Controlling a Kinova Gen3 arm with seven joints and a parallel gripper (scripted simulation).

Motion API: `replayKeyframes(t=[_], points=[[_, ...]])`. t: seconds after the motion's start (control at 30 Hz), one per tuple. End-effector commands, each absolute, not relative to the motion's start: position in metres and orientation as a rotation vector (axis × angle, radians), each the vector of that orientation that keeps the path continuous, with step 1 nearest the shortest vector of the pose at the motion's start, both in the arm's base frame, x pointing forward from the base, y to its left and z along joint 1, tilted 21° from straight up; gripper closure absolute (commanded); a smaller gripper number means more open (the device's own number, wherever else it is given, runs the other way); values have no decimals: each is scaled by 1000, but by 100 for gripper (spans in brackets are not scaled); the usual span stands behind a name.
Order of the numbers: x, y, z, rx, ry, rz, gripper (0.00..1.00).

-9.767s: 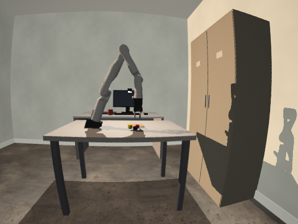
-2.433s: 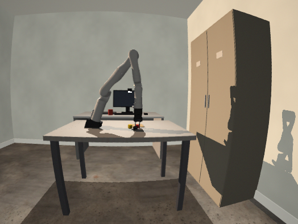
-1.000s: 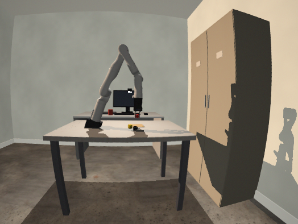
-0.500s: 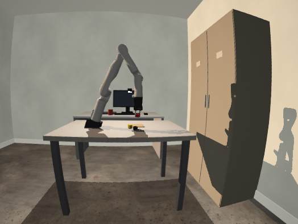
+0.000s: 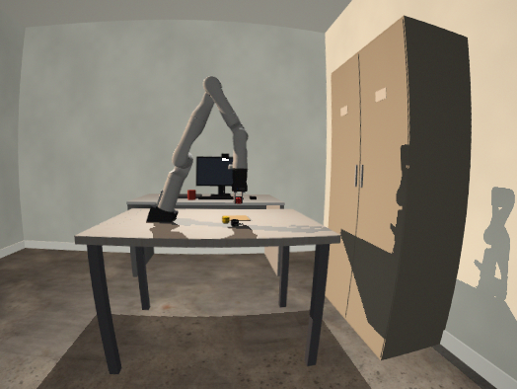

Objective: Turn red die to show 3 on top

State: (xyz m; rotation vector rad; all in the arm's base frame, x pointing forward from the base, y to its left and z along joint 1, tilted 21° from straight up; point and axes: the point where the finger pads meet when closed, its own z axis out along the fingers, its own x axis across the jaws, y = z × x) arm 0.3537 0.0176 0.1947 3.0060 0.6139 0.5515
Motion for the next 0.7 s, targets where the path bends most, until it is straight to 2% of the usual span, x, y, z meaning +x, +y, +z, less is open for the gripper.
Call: replayKeyframes(t=[0.0, 0.67], points=[[354, 18, 195, 3003, 622, 553, 43], [341, 34, 187, 2711, 1276, 494, 43]])
